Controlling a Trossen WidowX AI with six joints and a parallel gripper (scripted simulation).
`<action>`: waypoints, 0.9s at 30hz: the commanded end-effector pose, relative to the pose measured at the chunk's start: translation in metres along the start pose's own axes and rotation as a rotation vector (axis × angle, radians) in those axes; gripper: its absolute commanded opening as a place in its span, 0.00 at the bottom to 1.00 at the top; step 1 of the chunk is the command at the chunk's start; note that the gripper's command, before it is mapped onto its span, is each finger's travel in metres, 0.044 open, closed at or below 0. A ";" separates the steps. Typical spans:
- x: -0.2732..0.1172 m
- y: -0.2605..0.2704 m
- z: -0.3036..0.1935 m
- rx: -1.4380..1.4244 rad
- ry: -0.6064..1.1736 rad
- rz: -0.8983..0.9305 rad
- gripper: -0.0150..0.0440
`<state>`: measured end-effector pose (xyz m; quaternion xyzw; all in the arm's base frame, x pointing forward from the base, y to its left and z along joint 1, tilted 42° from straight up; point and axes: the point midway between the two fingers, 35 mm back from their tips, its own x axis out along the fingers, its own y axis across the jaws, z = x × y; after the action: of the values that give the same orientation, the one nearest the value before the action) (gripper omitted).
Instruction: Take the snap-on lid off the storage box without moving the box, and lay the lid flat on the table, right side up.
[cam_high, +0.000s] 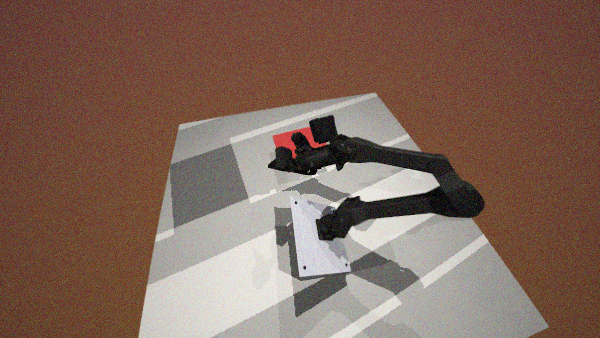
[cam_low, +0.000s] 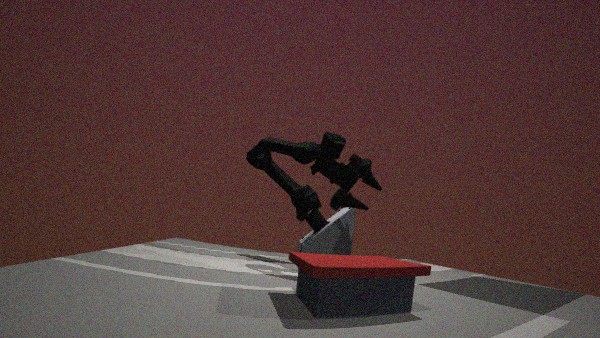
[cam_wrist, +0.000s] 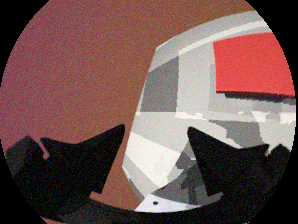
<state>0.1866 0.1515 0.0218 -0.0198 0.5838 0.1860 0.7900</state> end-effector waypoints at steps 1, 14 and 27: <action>0.000 -0.002 0.002 0.016 -0.011 -0.010 0.89; -0.041 -0.127 0.067 1.074 -0.871 -0.357 0.65; -0.041 -0.127 0.067 1.074 -0.871 -0.357 0.65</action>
<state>0.2779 0.0416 0.0572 0.3464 0.2226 -0.2622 0.8728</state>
